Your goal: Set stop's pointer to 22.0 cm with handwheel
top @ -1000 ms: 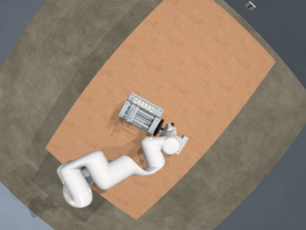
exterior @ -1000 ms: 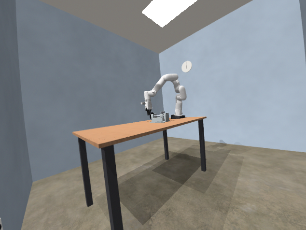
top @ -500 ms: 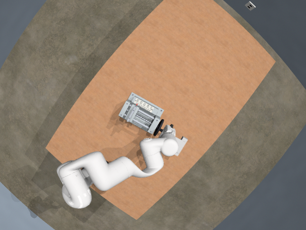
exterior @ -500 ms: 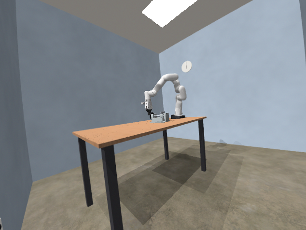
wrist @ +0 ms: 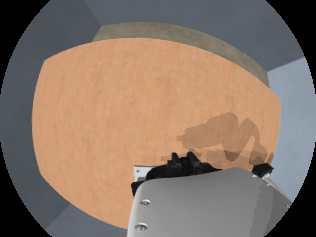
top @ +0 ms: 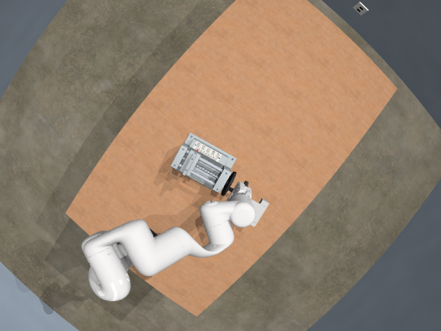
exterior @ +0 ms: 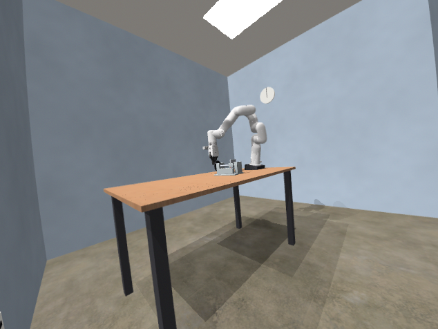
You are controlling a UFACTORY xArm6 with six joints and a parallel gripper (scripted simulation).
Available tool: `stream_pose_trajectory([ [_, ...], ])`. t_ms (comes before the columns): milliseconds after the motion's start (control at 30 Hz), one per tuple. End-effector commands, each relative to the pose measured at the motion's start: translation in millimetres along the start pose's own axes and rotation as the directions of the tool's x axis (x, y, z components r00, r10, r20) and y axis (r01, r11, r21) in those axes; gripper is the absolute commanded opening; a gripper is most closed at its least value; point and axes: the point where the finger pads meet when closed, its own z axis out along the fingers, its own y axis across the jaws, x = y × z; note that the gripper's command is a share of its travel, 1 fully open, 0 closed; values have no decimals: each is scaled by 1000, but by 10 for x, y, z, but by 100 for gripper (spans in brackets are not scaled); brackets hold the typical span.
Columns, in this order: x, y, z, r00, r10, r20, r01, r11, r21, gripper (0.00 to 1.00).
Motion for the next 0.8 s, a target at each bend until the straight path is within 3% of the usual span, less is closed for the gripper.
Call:
stream_pose_trajectory([
  [0, 8, 12, -16, 1000, -1, -3, 1, 1000, 4, 6],
  [767, 8, 186, 97, 1000, -1, -3, 1, 1000, 4, 6],
])
